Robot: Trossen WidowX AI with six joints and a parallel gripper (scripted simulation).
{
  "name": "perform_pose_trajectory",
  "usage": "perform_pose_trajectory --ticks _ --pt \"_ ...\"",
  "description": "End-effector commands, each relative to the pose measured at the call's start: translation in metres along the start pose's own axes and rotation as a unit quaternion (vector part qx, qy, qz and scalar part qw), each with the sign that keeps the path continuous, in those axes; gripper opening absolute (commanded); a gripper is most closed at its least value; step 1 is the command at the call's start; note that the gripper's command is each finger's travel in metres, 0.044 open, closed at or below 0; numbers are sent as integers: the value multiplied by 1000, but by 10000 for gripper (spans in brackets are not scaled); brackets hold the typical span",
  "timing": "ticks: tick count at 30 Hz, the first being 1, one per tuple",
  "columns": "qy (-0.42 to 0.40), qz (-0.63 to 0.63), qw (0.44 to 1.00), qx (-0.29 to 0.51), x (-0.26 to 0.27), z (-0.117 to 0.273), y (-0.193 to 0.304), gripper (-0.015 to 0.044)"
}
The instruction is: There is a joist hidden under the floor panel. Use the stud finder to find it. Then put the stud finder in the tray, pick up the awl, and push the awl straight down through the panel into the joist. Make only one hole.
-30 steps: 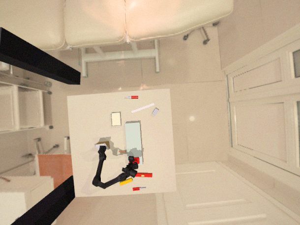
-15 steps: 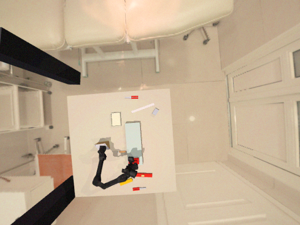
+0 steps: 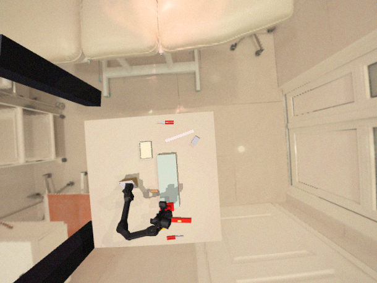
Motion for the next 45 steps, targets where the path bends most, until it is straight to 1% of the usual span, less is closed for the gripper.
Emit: perform_pose_trajectory --ticks 1,4,7,15,23,34,45 --pt "2 -1 1000 -3 0 13 -4 0" --pt "-2 5 1000 -3 5 13 -5 0" --pt "-16 30 999 -4 24 12 -8 0" --pt "-69 133 989 -6 105 13 -11 0" --pt "-114 235 965 -6 186 19 2 0" --pt "-161 373 914 -3 290 31 49 0" --pt "-190 501 844 6 375 40 123 0"
Point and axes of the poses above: the point midway between the two fingers, 35 mm back from their tips, its own z axis back along the fingers, its own x axis across the jaws, y = z × x, the point moved 3 cm from there along z, back along the fingers, and after that the axes turned 11 degrees about -z, right-handed, at the moved point
